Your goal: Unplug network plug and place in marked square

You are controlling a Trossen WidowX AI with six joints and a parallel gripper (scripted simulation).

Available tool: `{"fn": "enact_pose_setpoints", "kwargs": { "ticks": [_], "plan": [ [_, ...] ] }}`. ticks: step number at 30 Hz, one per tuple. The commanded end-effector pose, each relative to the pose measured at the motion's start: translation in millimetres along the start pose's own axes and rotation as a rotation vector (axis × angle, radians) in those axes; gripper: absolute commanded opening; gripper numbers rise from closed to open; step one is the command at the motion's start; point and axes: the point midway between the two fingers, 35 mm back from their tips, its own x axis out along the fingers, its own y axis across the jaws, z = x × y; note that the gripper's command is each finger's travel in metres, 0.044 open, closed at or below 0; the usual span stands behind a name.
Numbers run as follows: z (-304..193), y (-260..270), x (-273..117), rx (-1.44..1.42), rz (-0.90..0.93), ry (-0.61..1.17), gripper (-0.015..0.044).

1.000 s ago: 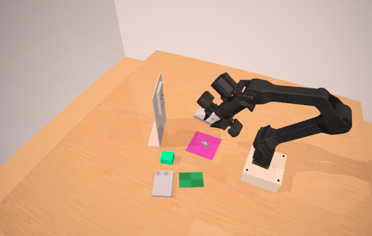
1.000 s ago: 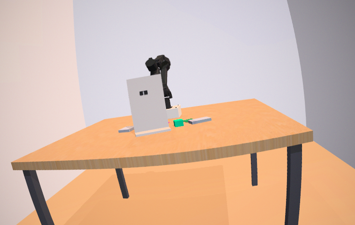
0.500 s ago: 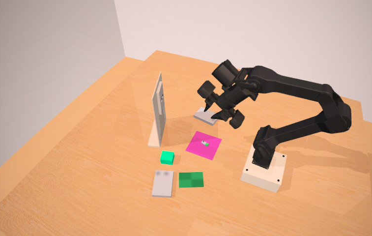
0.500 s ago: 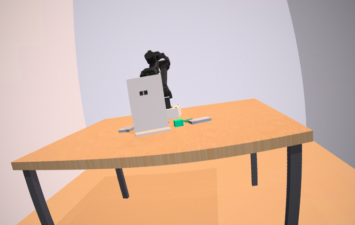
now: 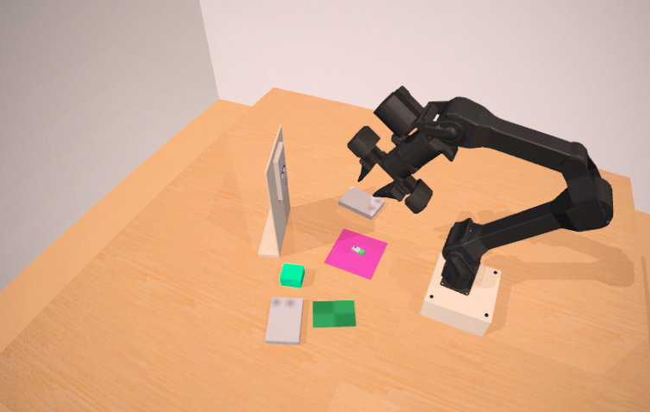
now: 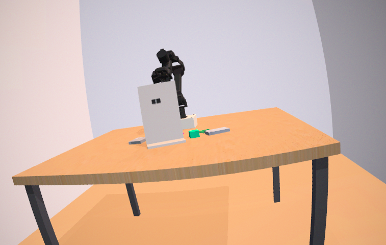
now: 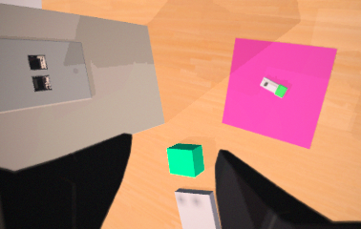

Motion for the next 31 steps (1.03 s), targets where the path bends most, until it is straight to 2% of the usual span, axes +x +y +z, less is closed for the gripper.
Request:
{"fn": "enact_pose_setpoints", "kwargs": {
  "ticks": [1, 7, 31],
  "plan": [
    [0.9, 1.2, -2.5, 0.005, 0.0, -0.006, 0.0287],
    [0.9, 1.2, -2.5, 0.005, 0.0, -0.006, 0.044],
    [0.9, 1.2, -2.5, 0.005, 0.0, -0.006, 0.044]
  ]
}}
